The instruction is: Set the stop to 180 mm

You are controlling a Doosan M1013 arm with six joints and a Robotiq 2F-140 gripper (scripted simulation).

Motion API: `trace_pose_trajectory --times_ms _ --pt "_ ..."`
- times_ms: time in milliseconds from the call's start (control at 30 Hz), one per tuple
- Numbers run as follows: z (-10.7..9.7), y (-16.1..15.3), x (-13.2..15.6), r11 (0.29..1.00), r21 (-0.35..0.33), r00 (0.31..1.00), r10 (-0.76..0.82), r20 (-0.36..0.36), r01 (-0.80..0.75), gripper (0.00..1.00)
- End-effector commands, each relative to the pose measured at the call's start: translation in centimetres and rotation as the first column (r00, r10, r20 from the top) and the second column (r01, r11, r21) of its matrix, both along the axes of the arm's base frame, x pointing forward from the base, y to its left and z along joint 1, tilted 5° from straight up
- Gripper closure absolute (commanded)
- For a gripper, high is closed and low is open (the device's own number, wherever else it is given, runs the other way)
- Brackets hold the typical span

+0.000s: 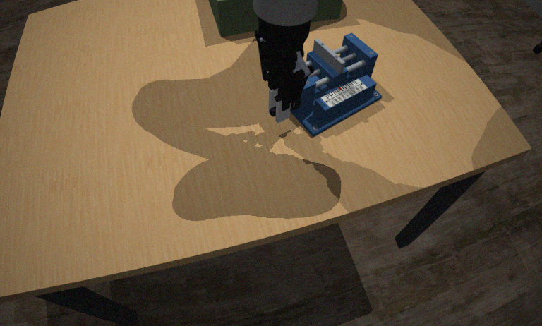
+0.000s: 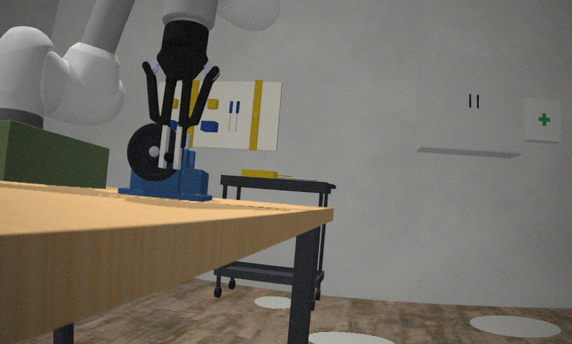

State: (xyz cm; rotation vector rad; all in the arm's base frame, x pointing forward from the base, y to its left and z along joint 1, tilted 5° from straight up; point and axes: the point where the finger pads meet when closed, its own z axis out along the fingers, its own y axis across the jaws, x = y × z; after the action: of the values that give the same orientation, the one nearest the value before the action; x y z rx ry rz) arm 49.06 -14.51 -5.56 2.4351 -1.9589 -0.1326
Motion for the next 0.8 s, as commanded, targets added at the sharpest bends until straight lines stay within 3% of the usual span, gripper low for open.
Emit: trace_pose_trajectory --times_ms 0,400,767 --pt "-0.6 0.0 -0.3 1.000 0.000 1.000 0.001 0.000 -0.001 0.96" --pt "-2.2 -0.4 -2.2 1.000 0.000 1.000 0.001 0.000 -0.001 0.96" --pt "-2.1 -0.9 -4.5 1.000 0.000 1.000 0.001 0.000 -0.001 0.96"
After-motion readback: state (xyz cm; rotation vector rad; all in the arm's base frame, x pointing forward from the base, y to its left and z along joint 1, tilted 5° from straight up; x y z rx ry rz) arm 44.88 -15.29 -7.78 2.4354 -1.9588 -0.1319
